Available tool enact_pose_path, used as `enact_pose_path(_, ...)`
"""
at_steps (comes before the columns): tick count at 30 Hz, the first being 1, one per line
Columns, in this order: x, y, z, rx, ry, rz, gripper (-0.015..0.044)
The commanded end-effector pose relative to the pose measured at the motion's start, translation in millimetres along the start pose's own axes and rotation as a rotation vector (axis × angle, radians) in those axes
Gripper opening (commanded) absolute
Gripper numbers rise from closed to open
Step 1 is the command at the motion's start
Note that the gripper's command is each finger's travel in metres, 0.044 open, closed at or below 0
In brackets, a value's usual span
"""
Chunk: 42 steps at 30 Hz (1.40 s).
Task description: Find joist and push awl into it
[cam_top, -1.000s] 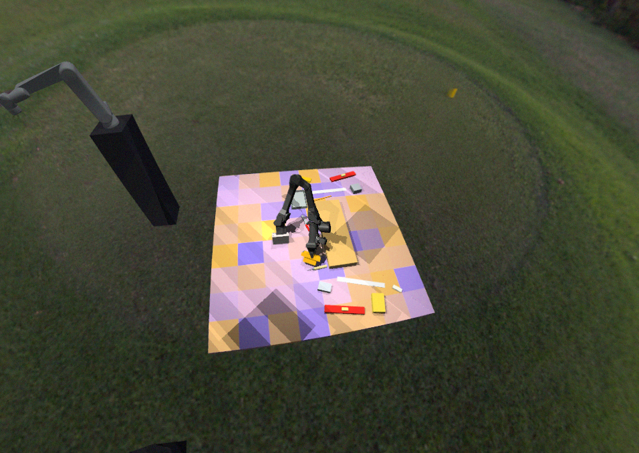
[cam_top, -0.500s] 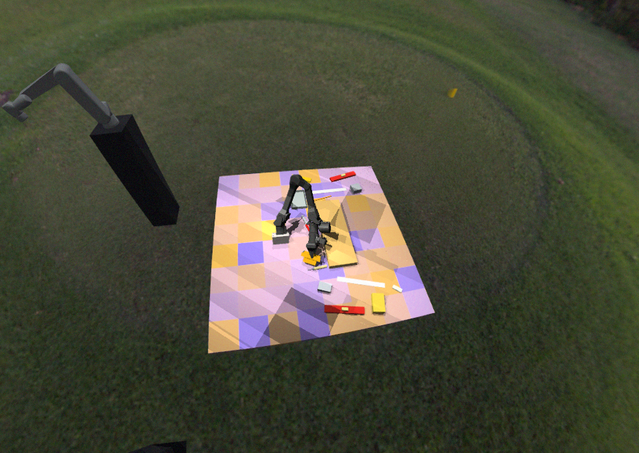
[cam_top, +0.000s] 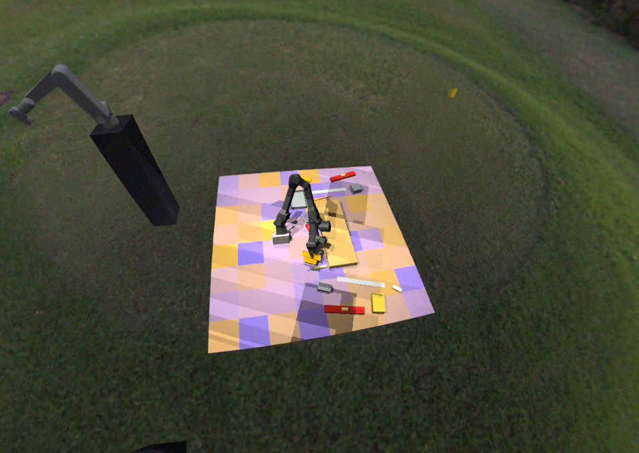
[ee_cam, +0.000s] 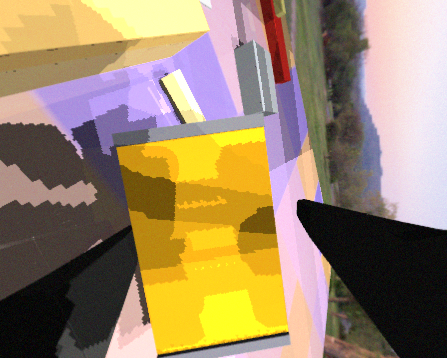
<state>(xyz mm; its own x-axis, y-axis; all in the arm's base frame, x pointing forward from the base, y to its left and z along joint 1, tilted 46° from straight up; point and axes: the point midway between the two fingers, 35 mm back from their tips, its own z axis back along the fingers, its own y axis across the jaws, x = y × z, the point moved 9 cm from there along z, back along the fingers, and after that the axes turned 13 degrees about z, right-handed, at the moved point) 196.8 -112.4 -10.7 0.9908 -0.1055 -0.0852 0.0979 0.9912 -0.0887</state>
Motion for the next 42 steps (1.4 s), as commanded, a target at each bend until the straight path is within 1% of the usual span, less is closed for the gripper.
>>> enact_pose_path(1,1,-1,6,-0.004,-0.003,-0.003,0.044)
enact_pose_path(16,3,-4,26,-0.002,-0.003,-0.003,0.044)
enact_pose_path(19,11,-17,49,-0.002,-0.003,-0.001,0.044)
enact_pose_path(23,17,-43,105,-0.002,0.0,0.002,0.044)
enact_pose_path(25,17,-47,116,-0.002,0.001,0.002,0.044)
enact_pose_path(26,17,-47,116,-0.002,0.001,0.002,0.044)
enact_pose_path(27,17,-36,88,0.002,0.0,-0.004,0.044)
enact_pose_path(42,17,-36,88,0.002,0.0,-0.004,0.044)
